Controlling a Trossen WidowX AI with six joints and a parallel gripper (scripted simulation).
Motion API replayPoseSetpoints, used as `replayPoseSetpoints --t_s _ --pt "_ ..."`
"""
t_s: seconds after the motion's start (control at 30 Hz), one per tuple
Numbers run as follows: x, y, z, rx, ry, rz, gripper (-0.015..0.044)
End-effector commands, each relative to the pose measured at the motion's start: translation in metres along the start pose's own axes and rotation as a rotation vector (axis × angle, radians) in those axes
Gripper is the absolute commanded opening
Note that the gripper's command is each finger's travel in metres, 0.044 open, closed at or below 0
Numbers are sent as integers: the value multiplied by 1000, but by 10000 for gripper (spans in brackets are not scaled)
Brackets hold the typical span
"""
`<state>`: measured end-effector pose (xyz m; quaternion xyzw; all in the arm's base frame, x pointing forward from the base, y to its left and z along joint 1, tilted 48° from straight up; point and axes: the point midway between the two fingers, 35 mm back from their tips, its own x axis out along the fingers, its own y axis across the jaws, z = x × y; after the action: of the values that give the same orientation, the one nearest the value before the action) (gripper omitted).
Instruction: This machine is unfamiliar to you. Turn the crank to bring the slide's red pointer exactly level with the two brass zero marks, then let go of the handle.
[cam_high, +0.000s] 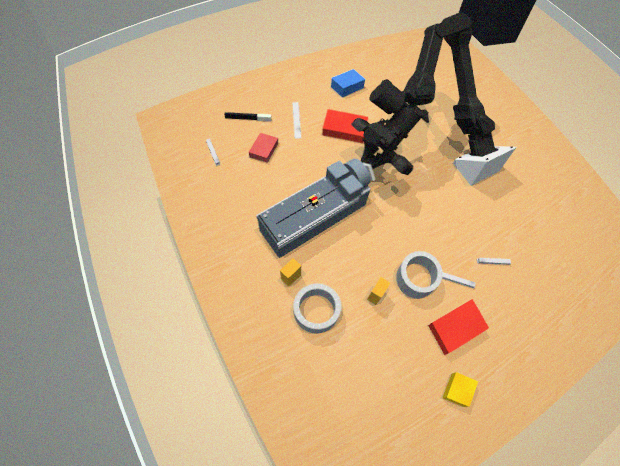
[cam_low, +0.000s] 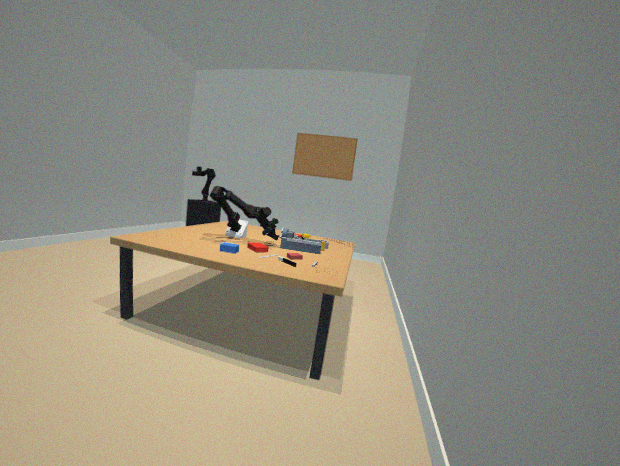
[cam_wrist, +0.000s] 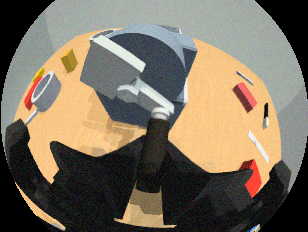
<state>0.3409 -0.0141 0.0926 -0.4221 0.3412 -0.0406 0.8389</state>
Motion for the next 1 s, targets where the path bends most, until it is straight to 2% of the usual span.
replayPoseSetpoints --t_s 0.0,0.97 --pt "-6 -6 5 7 -9 -14 0" --pt "-19 -5 18 8 -9 -14 0"
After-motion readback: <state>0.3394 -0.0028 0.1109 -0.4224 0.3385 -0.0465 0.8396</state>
